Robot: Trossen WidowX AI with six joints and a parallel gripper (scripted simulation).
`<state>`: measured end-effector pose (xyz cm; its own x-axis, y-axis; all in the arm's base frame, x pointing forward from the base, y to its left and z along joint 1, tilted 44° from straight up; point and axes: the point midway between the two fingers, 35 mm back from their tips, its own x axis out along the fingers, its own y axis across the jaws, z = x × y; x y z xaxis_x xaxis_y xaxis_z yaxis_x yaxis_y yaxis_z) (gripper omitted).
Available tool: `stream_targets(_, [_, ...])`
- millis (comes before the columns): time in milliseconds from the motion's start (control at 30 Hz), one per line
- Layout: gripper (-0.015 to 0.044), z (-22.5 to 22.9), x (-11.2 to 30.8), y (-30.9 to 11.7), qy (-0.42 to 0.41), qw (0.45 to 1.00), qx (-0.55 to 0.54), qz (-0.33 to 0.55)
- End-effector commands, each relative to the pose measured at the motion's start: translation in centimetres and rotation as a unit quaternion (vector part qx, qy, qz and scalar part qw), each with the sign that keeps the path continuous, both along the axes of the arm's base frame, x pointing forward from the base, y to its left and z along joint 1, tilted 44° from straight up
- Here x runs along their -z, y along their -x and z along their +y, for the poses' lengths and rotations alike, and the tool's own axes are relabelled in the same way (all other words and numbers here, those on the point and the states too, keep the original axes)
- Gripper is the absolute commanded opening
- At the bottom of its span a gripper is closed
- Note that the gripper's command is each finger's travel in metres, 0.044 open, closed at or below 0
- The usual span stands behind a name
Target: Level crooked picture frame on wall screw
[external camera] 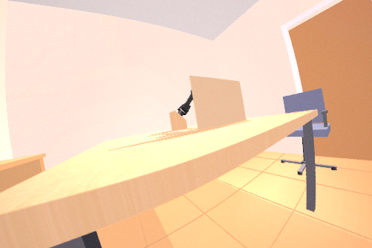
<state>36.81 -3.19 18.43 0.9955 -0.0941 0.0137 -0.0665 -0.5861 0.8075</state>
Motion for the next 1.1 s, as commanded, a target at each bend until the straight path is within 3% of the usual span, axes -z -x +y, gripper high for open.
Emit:
stream_targets(0, [0.0000, -0.29, -0.34, -0.05, 0.000, 1.000, 0.005, -0.006])
stream_targets(1067, [0.0000, -0.80, 0.07, -0.01, 0.000, 1.000, 0.005, -0.006])
